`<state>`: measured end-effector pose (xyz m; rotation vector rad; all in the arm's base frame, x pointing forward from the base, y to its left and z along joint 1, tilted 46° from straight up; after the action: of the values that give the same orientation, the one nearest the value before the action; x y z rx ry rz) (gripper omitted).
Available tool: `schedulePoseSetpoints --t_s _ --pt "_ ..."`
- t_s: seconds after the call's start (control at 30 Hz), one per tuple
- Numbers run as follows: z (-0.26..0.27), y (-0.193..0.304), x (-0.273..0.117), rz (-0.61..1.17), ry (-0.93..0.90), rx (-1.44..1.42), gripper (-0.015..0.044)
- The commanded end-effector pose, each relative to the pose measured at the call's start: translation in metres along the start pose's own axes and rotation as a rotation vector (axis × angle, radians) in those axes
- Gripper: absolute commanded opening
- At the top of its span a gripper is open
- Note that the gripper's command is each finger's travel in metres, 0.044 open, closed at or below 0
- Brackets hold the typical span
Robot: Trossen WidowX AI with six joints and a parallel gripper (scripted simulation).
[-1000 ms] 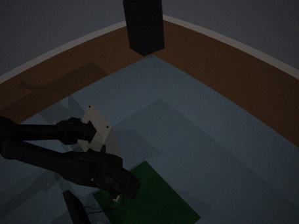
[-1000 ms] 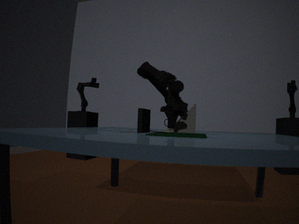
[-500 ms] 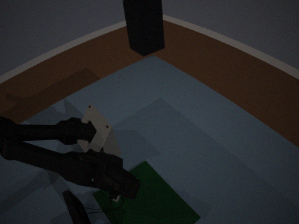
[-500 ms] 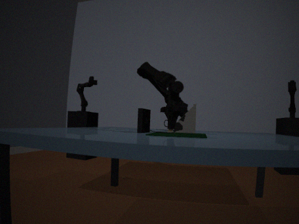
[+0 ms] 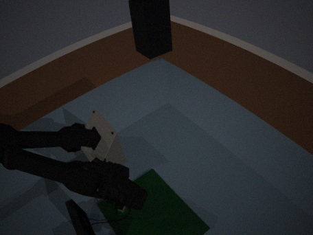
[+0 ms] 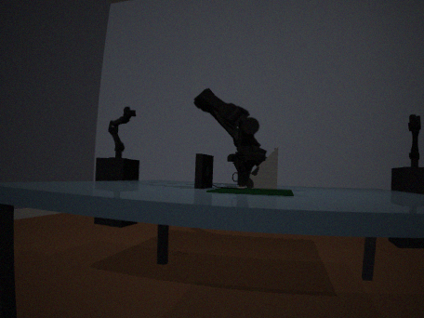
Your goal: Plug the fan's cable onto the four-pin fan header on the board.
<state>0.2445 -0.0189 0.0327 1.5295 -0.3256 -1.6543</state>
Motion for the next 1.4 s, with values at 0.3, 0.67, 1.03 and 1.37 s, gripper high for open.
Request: schedulePoseSetpoints --t_s 0.3,0.67,1.03,1.37 --pt "0.001 0.000 0.009 0.004 -0.005 -0.004 0.0000" --pt "0.000 0.000 0.005 0.001 0.002 -0.001 0.0260" --pt "-0.001 -0.001 -0.050 0.002 -0.004 -0.004 0.0260" --pt "-0.041 -0.093 -0.052 -0.006 0.001 -0.004 0.0260"
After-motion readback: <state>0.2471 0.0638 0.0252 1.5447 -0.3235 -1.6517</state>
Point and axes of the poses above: the point midway between the two fingers, 35 mm back from their tips, its own x axis out along the fingers, its own z axis across the jaws, y = z × x, the point moved 3 cm from there along -x, back along the fingers, and after that the axes turned 13 degrees about x, right-handed, at the moved point
